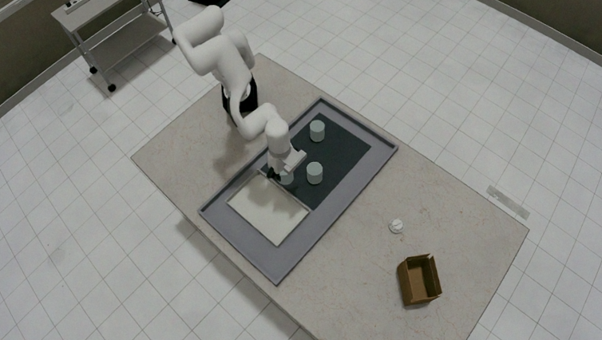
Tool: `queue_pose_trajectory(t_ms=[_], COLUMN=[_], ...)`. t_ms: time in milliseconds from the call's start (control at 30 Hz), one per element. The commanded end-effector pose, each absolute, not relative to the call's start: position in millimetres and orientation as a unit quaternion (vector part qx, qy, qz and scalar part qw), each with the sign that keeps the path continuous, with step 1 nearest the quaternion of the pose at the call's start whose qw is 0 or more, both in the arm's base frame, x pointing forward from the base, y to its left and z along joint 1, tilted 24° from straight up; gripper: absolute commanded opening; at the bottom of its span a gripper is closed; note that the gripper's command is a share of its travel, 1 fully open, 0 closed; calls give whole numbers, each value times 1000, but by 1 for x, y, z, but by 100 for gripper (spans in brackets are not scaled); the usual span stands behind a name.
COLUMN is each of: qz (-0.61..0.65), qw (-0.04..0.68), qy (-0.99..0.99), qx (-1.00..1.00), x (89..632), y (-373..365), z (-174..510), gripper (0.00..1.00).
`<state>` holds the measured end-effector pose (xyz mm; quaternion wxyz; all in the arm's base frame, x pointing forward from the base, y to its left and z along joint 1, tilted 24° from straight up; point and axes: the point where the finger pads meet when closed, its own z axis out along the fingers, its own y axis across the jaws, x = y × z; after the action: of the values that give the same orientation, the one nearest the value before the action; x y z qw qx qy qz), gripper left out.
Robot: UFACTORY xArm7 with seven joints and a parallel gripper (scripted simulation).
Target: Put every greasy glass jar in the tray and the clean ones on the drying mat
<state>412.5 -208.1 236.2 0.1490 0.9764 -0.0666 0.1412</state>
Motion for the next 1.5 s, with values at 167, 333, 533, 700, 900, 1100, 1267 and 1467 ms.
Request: queue_pose_trajectory(t_ms=[167,333,533,700,900,1100,1267,1467], qz=[143,143,143,143,143,143,143,143], qw=[149,149,149,149,149,149,149,149], qy=[-66,-66,-66,-66,-66,-66,-66,-66], qx=[976,976,976,976,976,976,976,976], x=[405,400,393,390,384,378,378,382], y=[-232,-247,-265,-274,-293,-308,-308,-312], z=[244,247,252,254,258,262,262,250], gripper=[0,0,0,0,0,0,0,0])
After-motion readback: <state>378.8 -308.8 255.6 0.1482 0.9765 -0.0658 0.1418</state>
